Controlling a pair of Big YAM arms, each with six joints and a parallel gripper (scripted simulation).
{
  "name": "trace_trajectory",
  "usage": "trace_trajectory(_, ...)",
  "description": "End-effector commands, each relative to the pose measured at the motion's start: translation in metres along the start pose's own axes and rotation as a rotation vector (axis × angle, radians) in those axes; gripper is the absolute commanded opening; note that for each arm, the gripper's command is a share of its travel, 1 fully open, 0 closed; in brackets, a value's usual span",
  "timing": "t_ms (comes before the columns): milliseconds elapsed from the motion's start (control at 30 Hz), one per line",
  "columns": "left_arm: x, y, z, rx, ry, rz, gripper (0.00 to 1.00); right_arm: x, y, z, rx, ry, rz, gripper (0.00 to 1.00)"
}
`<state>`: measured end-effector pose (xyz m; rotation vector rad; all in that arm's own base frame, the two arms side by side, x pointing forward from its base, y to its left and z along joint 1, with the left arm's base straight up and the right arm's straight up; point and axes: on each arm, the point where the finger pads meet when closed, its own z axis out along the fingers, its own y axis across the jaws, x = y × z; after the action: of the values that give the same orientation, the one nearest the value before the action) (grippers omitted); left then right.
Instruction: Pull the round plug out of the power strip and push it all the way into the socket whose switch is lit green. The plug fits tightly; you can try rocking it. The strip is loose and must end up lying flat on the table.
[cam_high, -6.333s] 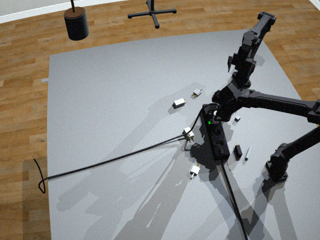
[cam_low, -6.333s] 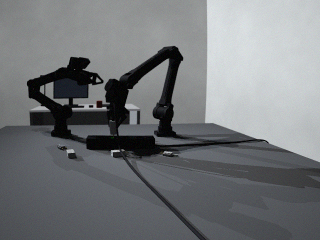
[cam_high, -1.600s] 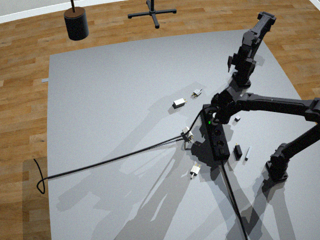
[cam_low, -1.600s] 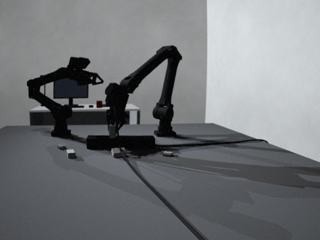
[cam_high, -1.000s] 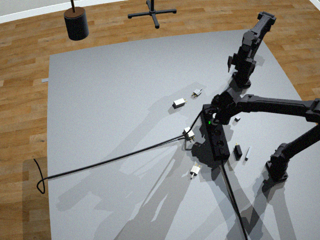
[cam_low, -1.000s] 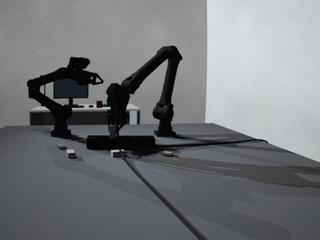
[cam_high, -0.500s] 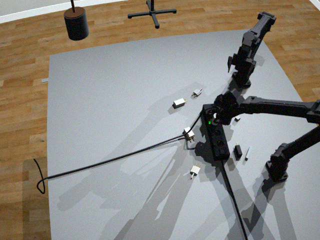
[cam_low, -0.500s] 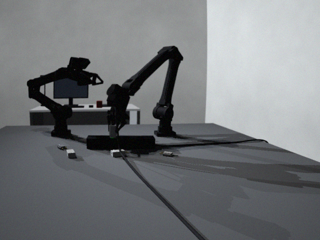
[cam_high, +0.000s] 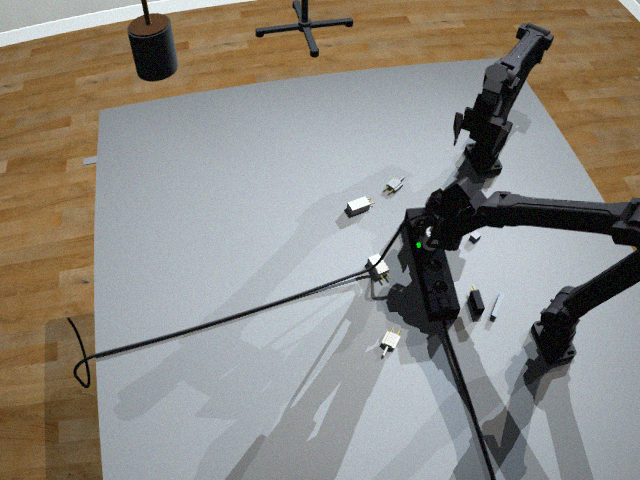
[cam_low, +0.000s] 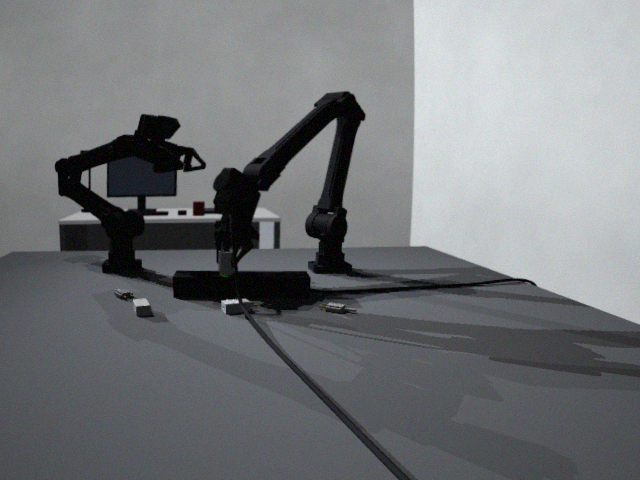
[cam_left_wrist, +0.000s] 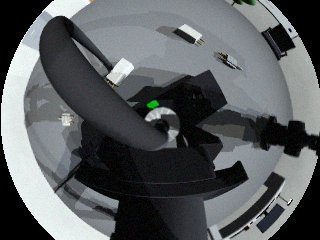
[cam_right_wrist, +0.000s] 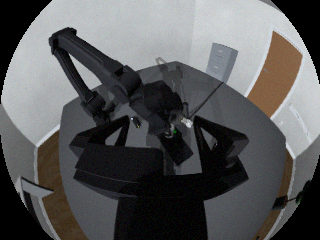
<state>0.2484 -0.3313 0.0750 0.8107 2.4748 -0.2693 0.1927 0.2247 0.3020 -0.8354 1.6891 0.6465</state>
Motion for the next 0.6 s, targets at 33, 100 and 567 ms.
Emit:
trace_trajectory(33, 0.076, 0.013, 0.044, -0.074, 0.133, 0.033, 0.33, -0.026, 0.001, -0.004, -0.002, -0.028, -0.009, 1.0)
trace_trajectory(100, 0.066, 0.012, 0.043, -0.061, 0.138, 0.033, 0.33, -0.026, 0.001, -0.004, -0.002, -0.028, -0.009, 1.0)
trace_trajectory(567, 0.07, 0.013, 0.041, -0.042, 0.169, 0.017, 0.33, -0.026, 0.001, -0.004, -0.002, -0.028, -0.009, 1.0)
